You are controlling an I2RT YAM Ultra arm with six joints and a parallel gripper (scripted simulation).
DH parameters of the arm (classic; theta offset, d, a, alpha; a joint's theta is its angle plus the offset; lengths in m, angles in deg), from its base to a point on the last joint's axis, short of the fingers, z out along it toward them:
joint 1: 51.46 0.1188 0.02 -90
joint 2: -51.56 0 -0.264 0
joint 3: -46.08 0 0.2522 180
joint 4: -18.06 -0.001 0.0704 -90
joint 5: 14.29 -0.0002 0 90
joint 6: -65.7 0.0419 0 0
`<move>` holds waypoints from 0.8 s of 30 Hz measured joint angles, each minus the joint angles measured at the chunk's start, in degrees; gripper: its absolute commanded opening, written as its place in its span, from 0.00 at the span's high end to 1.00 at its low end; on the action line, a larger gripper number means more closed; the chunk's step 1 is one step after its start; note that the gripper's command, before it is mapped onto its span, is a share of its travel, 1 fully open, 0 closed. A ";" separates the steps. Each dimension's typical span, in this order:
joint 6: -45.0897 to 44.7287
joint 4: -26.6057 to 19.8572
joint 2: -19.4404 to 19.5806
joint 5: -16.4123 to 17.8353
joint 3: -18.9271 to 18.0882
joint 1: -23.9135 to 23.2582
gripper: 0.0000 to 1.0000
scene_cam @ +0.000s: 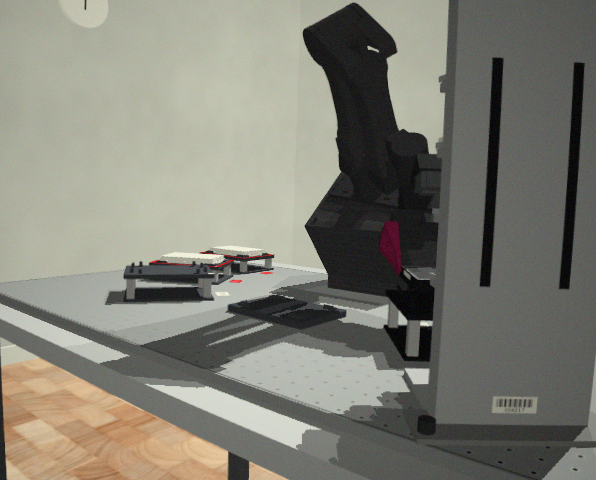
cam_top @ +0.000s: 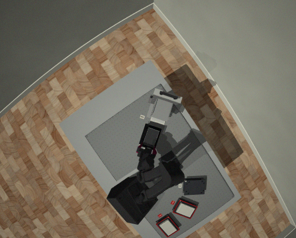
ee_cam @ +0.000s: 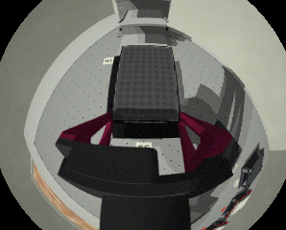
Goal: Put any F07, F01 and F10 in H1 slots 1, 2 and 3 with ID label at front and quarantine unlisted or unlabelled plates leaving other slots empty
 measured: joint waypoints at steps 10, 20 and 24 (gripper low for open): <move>0.28 -2.86 -3.23 -1.18 0.48 1.25 0.14; 0.59 -6.40 -7.32 -2.58 0.96 2.71 0.14; 0.72 -7.96 -9.01 -3.17 1.09 3.30 0.14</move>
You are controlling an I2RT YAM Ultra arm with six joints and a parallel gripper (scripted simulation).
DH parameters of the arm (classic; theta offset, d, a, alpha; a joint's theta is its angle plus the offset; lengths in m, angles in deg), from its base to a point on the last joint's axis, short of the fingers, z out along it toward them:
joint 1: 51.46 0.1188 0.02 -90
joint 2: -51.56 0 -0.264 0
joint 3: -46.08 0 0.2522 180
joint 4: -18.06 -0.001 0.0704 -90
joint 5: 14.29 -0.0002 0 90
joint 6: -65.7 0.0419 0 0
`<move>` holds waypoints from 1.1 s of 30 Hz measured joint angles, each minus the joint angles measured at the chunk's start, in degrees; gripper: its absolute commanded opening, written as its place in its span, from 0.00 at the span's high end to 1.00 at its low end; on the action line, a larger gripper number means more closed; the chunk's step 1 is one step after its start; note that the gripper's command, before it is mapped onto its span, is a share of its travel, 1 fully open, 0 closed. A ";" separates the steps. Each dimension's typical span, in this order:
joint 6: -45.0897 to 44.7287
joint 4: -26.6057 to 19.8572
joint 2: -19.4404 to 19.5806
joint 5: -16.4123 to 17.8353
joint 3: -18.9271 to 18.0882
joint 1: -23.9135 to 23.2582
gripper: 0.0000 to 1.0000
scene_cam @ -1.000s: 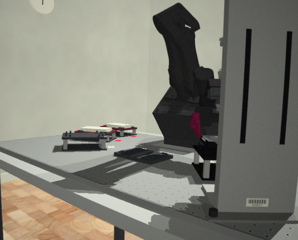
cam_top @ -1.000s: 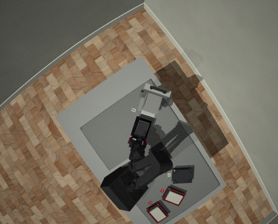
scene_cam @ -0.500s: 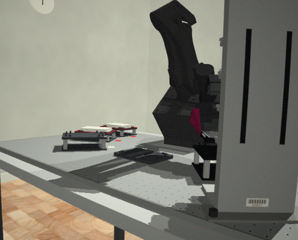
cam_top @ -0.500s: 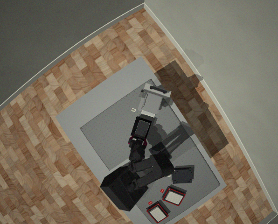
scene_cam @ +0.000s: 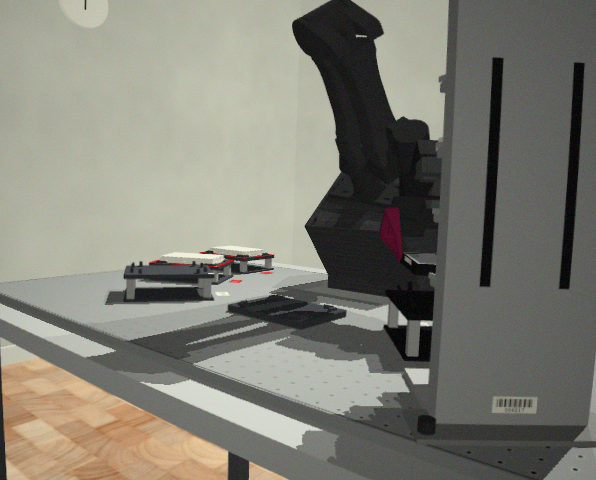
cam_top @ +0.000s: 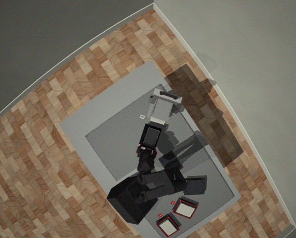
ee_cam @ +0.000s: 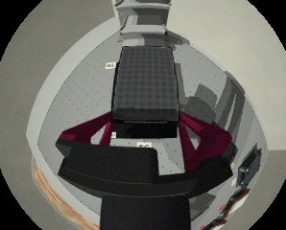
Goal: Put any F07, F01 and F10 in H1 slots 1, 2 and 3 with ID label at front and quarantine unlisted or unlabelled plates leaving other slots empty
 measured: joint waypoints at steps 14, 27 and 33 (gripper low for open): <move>0.48 -5.31 -5.42 -1.95 0.28 2.01 0.14; 0.94 -10.51 -10.36 -3.80 0.33 3.91 0.14; 1.20 -13.33 -13.05 -4.83 0.33 4.98 0.14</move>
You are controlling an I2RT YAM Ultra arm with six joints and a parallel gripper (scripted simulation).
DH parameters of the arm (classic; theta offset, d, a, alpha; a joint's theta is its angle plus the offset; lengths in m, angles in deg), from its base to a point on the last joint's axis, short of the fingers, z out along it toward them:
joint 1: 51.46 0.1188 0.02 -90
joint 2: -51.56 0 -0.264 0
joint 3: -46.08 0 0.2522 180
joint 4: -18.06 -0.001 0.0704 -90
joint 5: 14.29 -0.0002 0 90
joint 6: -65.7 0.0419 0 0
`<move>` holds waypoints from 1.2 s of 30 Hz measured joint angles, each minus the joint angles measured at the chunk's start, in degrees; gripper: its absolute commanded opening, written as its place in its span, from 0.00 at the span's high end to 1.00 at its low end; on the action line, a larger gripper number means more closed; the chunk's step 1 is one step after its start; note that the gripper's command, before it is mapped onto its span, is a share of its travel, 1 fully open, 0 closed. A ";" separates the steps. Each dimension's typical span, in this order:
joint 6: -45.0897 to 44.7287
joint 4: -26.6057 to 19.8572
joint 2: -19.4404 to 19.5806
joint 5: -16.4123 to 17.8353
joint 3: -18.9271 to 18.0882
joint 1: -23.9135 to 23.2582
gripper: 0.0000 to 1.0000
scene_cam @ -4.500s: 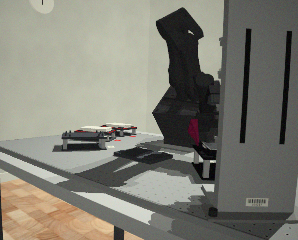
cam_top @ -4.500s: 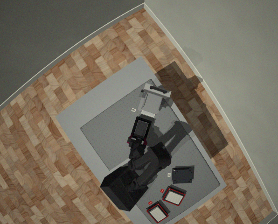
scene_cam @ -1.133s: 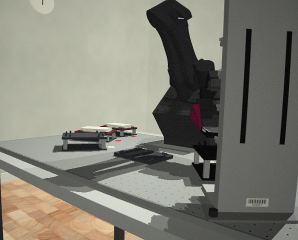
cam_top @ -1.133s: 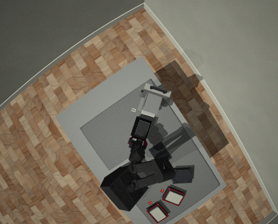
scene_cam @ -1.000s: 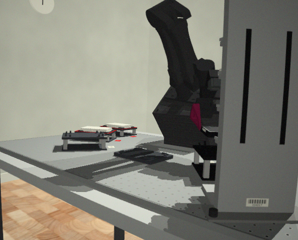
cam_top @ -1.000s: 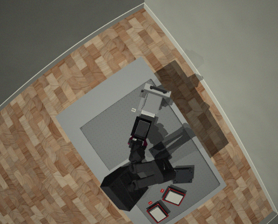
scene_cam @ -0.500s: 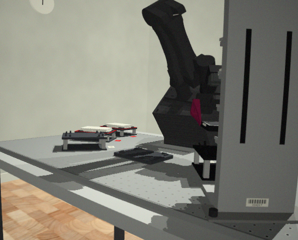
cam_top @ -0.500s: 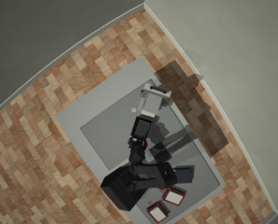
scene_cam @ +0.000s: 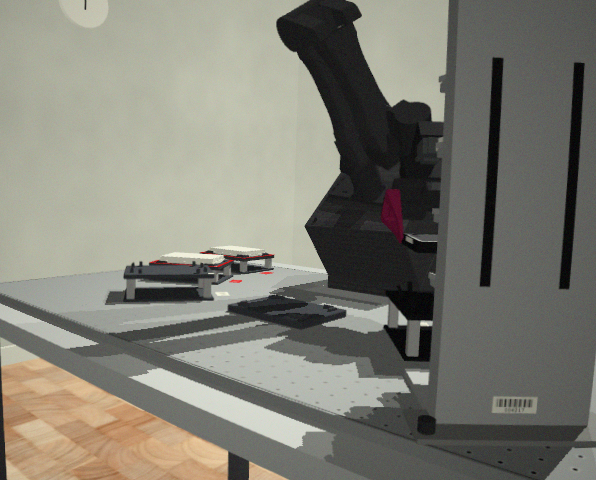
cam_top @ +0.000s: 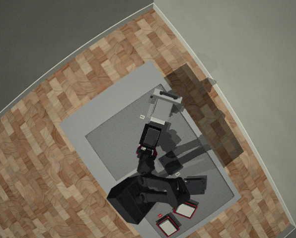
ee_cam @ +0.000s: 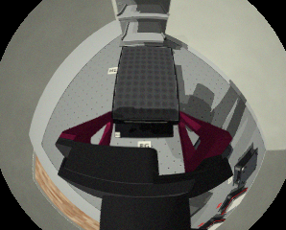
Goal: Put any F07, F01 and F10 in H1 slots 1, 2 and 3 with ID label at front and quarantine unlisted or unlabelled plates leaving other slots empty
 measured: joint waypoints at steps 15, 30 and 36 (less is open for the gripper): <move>0.66 -6.60 -5.81 -2.36 -0.39 2.47 0.14; 1.40 -13.29 -11.23 -4.83 -1.14 5.03 0.14; 1.75 -15.91 -13.29 -5.86 -1.46 6.10 0.14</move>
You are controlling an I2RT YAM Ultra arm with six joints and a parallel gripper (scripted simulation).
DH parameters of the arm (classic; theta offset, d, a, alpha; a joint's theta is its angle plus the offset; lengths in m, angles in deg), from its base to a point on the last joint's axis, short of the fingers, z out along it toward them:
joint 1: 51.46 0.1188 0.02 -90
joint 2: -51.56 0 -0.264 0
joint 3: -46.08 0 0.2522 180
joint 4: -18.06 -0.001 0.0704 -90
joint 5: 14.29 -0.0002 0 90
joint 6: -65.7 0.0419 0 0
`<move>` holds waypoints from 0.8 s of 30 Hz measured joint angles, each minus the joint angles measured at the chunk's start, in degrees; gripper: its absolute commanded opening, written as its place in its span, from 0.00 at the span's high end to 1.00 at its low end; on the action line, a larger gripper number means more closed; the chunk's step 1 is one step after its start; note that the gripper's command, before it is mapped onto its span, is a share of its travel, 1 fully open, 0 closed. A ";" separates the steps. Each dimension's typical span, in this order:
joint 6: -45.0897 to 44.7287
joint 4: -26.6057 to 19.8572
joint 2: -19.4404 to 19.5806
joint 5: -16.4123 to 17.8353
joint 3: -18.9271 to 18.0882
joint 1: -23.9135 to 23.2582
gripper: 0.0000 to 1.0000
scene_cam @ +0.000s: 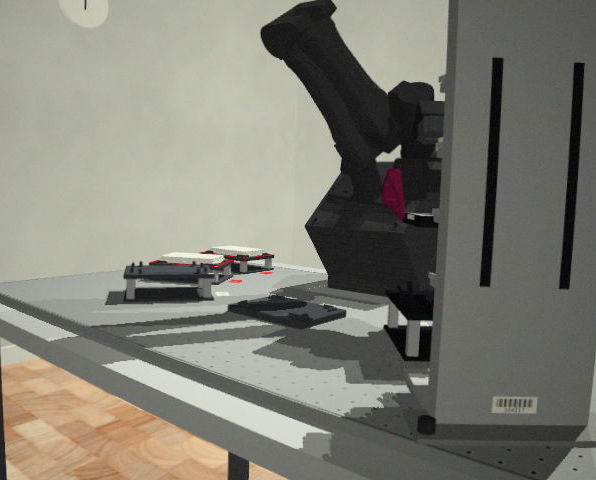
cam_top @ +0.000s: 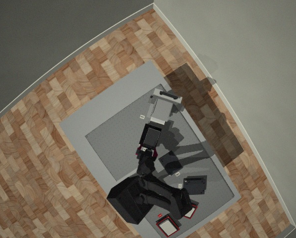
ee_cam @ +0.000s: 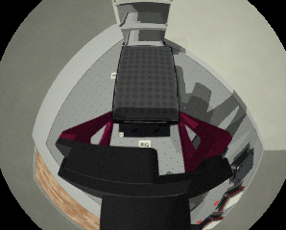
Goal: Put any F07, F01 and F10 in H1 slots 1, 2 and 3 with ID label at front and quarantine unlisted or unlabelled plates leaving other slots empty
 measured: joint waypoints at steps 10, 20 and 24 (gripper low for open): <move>0.57 -4.44 -3.15 -1.75 -0.70 1.79 0.14; 1.20 -8.70 -5.86 -3.50 -1.53 3.50 0.14; 1.46 -10.47 -7.08 -4.24 -1.86 4.35 0.14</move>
